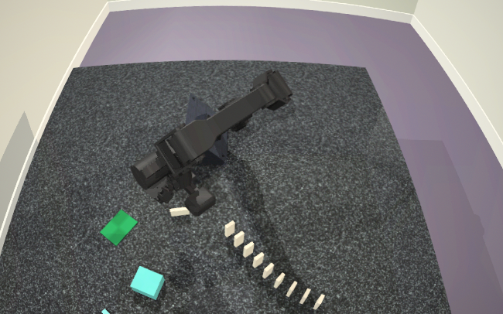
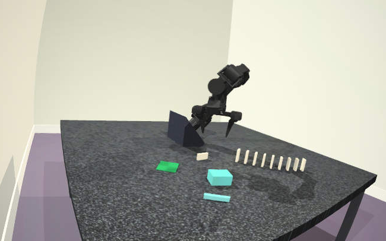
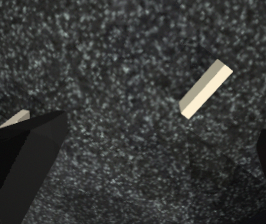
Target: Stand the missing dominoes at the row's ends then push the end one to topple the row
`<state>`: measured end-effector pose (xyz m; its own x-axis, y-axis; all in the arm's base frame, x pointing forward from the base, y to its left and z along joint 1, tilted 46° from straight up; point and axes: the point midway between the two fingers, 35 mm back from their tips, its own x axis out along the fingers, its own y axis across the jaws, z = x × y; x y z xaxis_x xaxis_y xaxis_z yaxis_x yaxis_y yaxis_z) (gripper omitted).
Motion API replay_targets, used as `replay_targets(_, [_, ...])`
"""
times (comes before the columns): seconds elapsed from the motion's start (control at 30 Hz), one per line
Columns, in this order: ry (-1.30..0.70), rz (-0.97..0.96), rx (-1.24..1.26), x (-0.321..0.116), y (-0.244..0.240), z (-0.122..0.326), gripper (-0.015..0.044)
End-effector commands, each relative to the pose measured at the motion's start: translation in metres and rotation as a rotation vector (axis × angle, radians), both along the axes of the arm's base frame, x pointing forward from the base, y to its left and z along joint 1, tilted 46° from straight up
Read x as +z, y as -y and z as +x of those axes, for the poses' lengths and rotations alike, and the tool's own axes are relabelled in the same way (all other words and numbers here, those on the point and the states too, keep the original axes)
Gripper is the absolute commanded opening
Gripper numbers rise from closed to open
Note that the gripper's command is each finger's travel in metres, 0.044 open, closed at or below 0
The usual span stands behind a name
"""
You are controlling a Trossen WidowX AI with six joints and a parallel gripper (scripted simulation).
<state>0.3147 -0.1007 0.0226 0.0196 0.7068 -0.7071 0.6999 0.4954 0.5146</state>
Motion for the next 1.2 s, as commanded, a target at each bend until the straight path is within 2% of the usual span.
replay_targets(0.0, [-0.416, 0.012, -0.39, -0.047, 0.014, -0.023, 0.044])
replay_targets(0.4, [-0.416, 0.012, -0.39, -0.047, 0.012, -0.024, 0.044])
replay_targets(0.7, [-0.416, 0.015, -0.389, -0.091, -0.033, -0.024, 0.044])
replay_targets(1.17, [-0.416, 0.016, -0.389, -0.101, -0.046, -0.026, 0.044])
